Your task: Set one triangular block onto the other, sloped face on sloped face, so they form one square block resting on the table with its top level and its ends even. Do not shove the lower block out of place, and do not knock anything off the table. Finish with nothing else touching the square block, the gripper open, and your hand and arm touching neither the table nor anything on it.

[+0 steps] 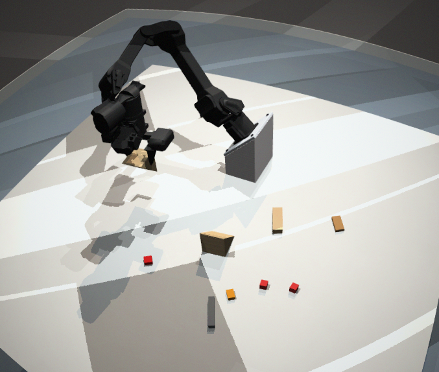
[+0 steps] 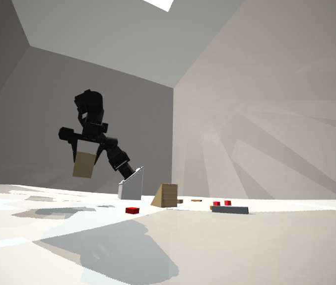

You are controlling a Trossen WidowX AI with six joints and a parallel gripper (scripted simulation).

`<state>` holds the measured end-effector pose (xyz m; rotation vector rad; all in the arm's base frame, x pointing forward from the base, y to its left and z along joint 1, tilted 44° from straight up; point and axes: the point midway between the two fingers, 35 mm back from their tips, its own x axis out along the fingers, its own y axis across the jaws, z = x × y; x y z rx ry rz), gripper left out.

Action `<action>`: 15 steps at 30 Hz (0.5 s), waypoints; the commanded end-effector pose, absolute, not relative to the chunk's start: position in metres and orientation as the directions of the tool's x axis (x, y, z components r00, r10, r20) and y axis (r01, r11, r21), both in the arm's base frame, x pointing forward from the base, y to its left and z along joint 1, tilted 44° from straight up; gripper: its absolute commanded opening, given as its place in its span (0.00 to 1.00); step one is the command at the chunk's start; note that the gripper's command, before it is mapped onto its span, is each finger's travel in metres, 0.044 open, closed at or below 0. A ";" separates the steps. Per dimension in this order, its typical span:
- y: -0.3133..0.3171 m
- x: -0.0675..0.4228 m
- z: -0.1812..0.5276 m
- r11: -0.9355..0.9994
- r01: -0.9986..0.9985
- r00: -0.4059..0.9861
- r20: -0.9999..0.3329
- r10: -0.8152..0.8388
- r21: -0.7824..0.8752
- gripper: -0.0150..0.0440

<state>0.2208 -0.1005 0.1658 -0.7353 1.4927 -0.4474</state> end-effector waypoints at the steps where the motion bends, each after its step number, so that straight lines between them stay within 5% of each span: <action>1: -0.085 0.230 0.155 0.725 -0.182 0.056 -0.743 -0.666 -0.664 0.25; 15: -0.029 0.251 0.123 0.750 -0.192 0.058 -0.770 -0.635 -0.633 0.25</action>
